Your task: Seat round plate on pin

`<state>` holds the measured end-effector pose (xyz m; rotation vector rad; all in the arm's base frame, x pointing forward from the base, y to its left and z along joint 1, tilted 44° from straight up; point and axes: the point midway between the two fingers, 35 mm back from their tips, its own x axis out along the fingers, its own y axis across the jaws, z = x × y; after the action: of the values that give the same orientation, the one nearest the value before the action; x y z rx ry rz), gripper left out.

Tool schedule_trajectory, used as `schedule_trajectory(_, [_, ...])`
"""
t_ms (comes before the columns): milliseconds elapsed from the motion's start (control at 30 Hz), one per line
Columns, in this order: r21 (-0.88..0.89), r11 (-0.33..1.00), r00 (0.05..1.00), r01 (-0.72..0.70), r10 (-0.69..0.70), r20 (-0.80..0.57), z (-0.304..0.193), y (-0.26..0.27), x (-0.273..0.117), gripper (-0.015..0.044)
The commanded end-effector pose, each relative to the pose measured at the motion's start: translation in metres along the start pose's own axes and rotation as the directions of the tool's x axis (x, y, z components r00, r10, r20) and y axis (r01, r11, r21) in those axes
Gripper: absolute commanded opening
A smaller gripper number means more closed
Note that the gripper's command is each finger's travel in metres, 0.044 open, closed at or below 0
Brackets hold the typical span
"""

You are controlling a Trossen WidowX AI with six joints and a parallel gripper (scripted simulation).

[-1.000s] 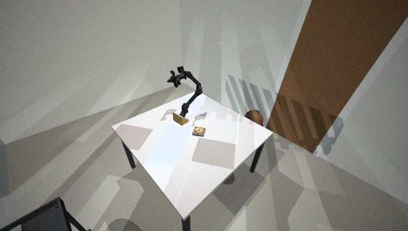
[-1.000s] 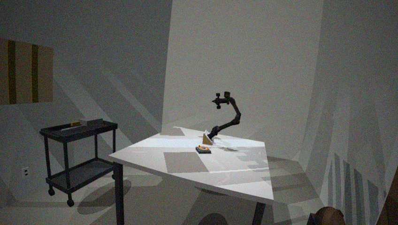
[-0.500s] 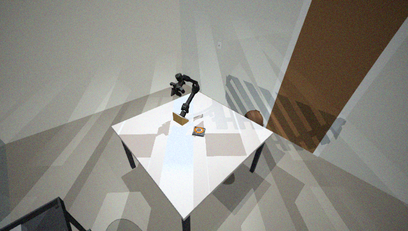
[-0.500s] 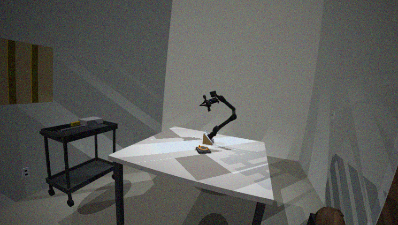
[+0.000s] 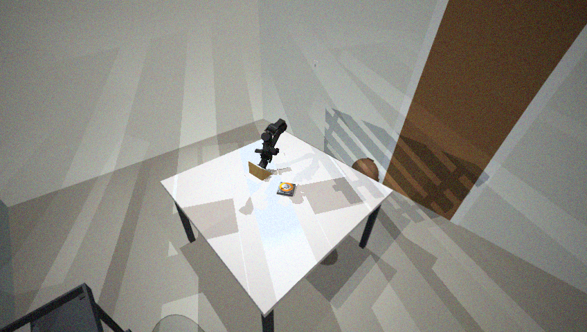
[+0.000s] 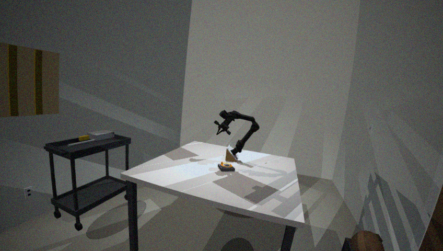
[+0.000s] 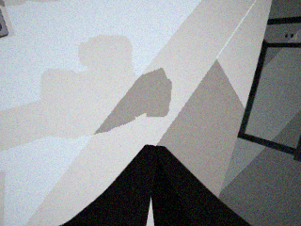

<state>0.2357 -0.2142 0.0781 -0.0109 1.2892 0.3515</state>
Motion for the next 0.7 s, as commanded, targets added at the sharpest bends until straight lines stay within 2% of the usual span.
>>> schedule_trajectory(0, [0.098,0.976,0.980,-0.195,0.198,-0.023,0.025,0.044,0.045,0.0000])
schedule_trajectory(100, [0.151,0.939,0.945,-0.309,0.321,-0.062,0.038,0.077,0.074,0.0000])
schedule_trajectory(167, [0.165,0.926,0.932,-0.338,0.354,-0.076,0.041,0.087,0.082,0.0000])
schedule_trajectory(333, [0.280,0.834,0.826,-0.475,0.533,-0.184,0.049,0.152,0.124,0.0000])
schedule_trajectory(667, [0.288,0.828,0.819,-0.481,0.541,-0.191,0.053,0.154,0.129,0.0000])
